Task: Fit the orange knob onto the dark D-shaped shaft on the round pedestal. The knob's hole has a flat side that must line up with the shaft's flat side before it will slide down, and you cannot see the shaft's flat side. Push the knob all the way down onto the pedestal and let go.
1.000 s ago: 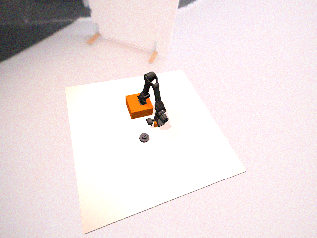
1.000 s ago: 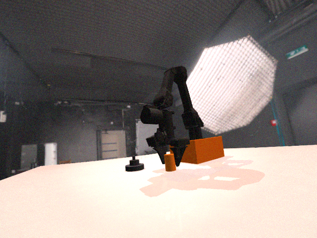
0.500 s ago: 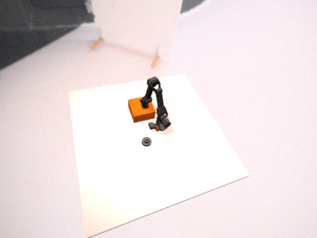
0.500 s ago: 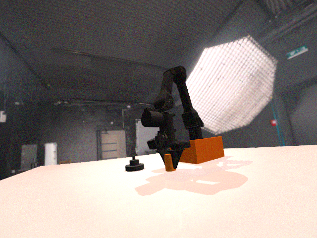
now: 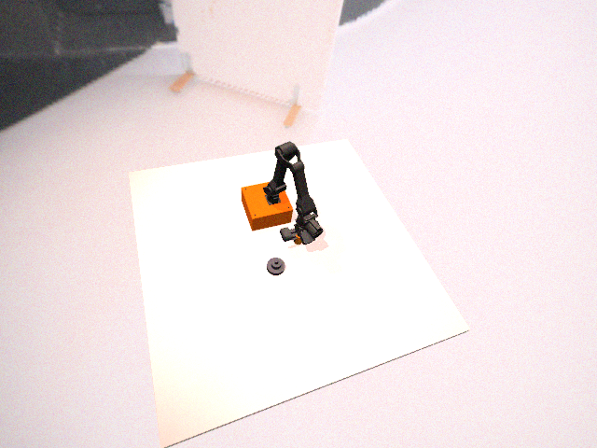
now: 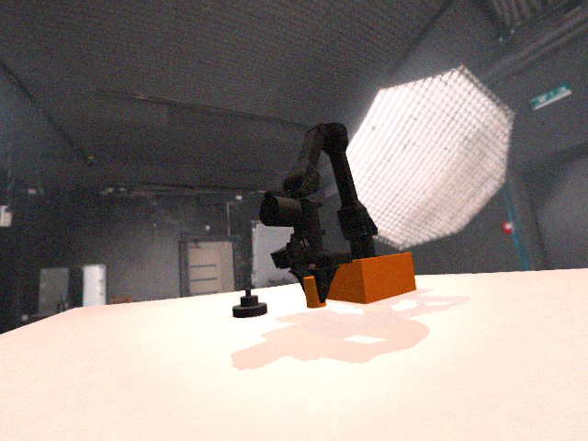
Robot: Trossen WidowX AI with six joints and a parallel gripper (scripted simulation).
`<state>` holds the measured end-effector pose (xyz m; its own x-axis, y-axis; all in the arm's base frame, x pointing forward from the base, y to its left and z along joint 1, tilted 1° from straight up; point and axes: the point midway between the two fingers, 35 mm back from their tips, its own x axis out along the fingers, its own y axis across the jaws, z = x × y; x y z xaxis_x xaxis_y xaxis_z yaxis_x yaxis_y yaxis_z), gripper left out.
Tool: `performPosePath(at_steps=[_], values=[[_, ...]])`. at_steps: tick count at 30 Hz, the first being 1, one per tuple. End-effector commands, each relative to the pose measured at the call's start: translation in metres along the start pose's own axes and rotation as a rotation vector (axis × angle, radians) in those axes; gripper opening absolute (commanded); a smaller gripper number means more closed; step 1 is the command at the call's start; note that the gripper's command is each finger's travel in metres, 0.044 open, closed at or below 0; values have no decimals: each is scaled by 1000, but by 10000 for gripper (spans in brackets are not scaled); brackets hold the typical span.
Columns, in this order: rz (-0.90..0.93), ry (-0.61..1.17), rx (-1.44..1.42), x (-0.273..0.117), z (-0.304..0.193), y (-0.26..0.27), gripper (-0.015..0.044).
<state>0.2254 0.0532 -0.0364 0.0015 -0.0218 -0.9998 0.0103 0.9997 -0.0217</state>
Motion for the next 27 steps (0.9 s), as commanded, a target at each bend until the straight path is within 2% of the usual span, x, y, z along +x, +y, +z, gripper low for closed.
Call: performPosePath(at_steps=[1, 14, 27], values=[[3, -25, 3, -29, 11, 3, 0], [3, -25, 3, -120, 2, 4, 0], [2, -26, 3, -117, 16, -9, 0]])
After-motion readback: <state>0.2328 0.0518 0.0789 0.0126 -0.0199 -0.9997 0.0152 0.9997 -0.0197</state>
